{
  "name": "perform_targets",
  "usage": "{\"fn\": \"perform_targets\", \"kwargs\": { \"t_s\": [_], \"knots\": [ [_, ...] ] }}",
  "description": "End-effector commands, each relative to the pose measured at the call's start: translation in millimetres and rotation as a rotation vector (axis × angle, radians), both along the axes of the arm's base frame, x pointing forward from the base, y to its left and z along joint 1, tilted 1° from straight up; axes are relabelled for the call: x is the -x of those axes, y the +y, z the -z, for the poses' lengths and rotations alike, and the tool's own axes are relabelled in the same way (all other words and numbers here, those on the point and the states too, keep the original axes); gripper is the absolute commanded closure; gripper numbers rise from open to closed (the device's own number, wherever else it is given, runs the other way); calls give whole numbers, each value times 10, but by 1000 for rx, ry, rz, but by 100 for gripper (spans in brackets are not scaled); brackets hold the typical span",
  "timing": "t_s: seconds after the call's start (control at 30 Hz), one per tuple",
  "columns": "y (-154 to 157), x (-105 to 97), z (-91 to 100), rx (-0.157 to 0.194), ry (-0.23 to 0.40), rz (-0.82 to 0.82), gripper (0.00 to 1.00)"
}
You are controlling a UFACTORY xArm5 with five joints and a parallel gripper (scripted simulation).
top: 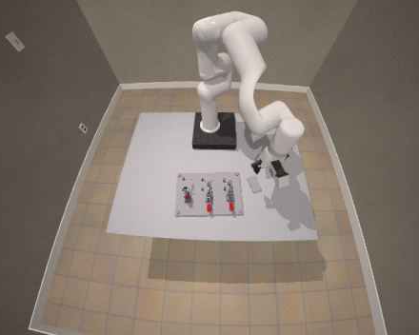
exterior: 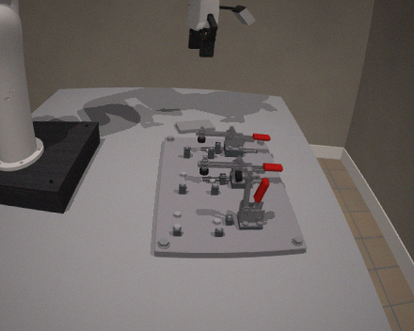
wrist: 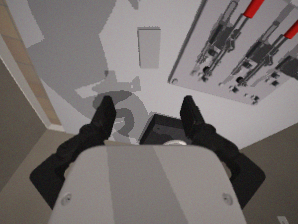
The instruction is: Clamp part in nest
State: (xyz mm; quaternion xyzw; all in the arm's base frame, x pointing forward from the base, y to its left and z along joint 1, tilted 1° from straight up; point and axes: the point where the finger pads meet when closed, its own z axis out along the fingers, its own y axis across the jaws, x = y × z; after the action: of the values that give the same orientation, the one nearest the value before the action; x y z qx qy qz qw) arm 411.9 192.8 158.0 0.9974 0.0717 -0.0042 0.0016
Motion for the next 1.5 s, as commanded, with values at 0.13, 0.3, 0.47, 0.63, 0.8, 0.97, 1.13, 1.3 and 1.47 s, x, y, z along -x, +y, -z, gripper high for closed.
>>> {"fn": "perform_targets", "kwargs": {
  "t_s": [0.13,0.3,0.47,0.63,0.8,0.97,1.13,1.3,1.47],
  "knots": [
    [5,-11,-15,-2,-4,0,0],
    [5,-11,-15,-2,-4,0,0],
    [5,-11,-15,-2,-4,0,0],
    [5,-11,-2,-2,-4,0,0],
    [4,-11,27,-2,-4,0,0],
    [2,-11,123,-2,-4,0,0],
    [-1,-12,282,-2,-4,0,0],
    [-3,-12,403,-2,-4,0,0],
    [-8,-13,636,-2,-4,0,0]
  ]
}}
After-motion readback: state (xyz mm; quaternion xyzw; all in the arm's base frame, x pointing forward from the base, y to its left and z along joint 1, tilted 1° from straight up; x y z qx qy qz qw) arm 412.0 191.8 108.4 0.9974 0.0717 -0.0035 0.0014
